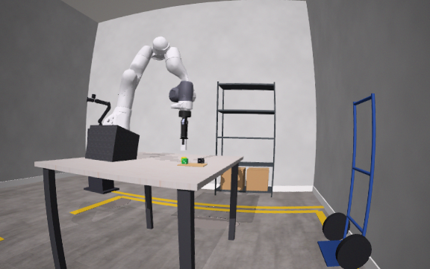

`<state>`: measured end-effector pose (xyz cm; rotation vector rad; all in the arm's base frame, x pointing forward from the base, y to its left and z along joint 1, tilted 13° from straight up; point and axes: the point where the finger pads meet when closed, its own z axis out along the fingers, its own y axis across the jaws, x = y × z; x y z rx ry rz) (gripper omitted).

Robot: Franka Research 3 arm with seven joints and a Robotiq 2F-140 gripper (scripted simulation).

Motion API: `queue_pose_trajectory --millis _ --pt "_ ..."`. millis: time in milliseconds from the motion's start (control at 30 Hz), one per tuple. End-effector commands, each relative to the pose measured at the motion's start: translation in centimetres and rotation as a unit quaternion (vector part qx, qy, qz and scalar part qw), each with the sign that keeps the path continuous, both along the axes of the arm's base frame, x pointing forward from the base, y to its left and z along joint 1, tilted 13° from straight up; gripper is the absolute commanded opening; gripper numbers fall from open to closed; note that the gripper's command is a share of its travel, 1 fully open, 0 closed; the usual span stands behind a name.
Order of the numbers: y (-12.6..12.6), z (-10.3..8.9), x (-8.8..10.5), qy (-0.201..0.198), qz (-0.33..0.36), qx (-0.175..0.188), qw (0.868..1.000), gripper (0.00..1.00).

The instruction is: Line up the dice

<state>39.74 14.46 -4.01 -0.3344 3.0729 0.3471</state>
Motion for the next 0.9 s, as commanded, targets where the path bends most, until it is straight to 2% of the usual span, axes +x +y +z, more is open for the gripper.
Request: queue_pose_trajectory --millis 0,567,867 --pt "0.0 -0.5 0.2 -0.006 0.009 0.0 1.0 0.28" --pt "0.5 -2.7 0.2 -0.006 0.009 0.0 1.0 0.28" --pt "0.6 -3.2 0.3 -0.006 0.009 0.0 1.0 0.28"
